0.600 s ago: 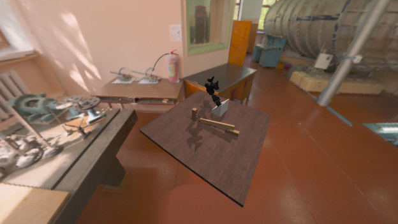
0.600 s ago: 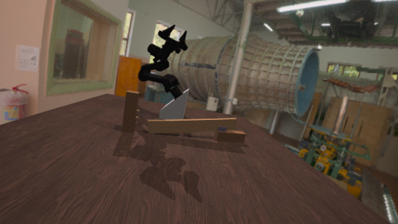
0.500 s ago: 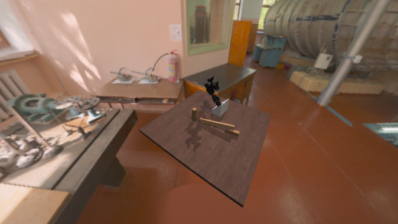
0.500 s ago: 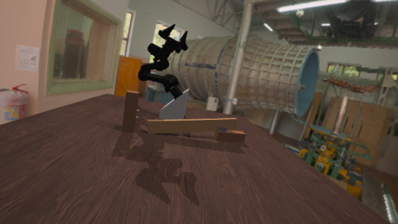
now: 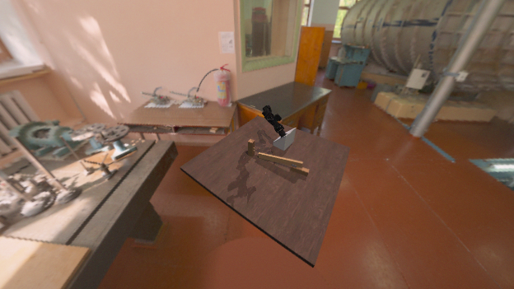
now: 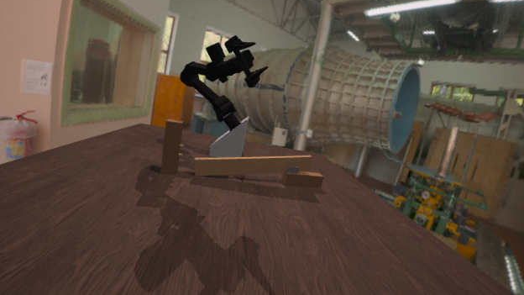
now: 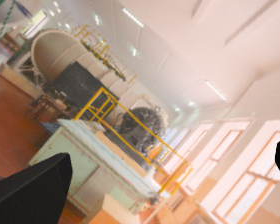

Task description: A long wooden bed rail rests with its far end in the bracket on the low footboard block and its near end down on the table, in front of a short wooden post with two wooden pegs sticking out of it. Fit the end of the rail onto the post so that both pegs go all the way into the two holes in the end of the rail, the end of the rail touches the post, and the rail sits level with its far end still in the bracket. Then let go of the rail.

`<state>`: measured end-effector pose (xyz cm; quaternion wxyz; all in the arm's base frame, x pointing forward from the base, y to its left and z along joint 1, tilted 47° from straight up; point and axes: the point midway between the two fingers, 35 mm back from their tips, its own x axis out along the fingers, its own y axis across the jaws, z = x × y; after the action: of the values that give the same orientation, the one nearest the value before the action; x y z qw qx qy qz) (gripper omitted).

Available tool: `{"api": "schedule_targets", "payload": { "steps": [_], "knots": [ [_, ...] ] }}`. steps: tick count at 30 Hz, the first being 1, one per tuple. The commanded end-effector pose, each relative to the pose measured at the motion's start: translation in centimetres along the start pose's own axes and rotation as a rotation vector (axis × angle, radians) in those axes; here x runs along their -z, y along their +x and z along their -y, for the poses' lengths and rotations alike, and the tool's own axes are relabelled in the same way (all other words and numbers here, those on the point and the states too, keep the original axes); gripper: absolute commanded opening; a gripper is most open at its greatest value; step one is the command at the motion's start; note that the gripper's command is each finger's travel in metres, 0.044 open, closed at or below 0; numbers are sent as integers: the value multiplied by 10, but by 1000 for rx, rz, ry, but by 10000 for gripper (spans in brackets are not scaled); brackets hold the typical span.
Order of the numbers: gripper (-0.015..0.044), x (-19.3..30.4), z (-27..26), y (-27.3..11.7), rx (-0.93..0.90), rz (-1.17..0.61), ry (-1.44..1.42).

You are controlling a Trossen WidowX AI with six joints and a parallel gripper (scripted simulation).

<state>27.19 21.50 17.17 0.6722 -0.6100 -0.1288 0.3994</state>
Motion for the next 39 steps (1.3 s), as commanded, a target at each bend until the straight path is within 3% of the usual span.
{"api": "schedule_targets", "payload": {
  "steps": [1, 9, 20, 39],
  "knots": [
    [440, 45, -38, 15, -204, -209, 88],
    [440, 136, -121, -1, -654, -682, 157],
    [440, 218, -190, -99, -1411, -1226, -40],
    [440, 230, -203, -103, -1423, -1230, -46]
  ]
}}
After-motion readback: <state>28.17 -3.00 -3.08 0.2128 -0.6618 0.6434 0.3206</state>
